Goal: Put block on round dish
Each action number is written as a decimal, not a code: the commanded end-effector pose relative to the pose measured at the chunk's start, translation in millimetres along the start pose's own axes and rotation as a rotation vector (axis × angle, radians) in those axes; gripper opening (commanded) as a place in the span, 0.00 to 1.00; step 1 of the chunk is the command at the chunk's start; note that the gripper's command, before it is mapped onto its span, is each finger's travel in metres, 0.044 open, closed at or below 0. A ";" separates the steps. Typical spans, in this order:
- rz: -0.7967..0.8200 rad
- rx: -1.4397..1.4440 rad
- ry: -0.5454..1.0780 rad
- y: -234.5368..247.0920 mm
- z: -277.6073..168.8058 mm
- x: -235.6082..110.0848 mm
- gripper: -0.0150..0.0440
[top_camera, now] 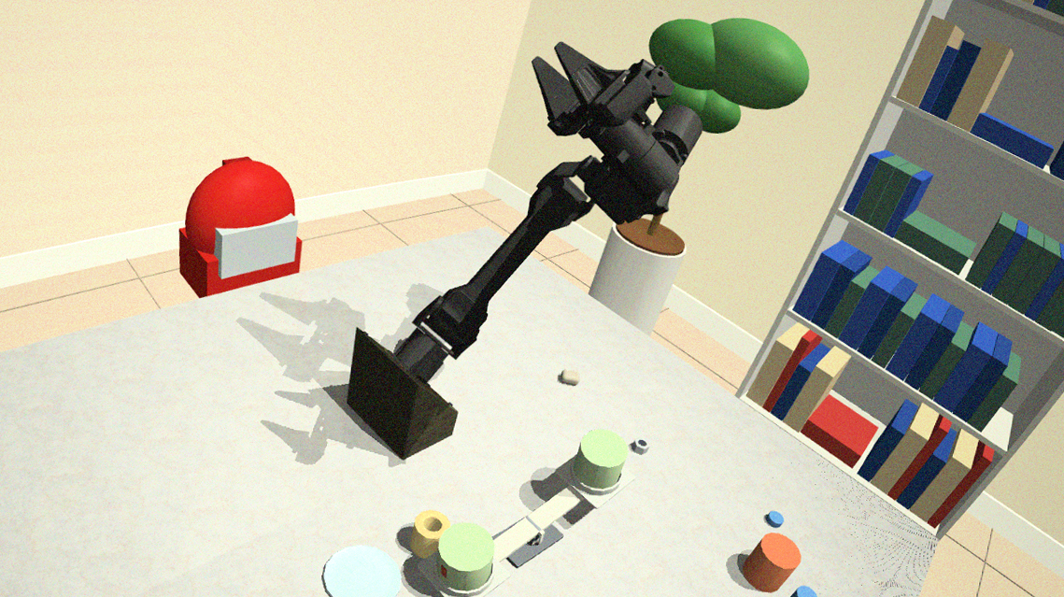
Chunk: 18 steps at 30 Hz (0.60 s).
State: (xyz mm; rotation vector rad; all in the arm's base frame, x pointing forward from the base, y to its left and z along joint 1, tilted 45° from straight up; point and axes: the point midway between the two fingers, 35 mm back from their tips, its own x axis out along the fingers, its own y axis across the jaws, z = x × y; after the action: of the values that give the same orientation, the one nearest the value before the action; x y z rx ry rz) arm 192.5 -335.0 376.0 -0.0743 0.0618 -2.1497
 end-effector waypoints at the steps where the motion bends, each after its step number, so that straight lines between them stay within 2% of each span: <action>1: 0.003 -0.004 -0.002 0.5 -0.1 0.2 0.98; 2: 0.013 -0.018 -0.006 2.0 -0.6 0.7 1.00; 18: 0.351 -0.438 -0.088 50.0 -37.8 8.8 1.00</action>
State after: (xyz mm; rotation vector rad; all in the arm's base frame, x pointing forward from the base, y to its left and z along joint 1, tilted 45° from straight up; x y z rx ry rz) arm 221.6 -365.3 347.4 -0.3353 0.3777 -1.8387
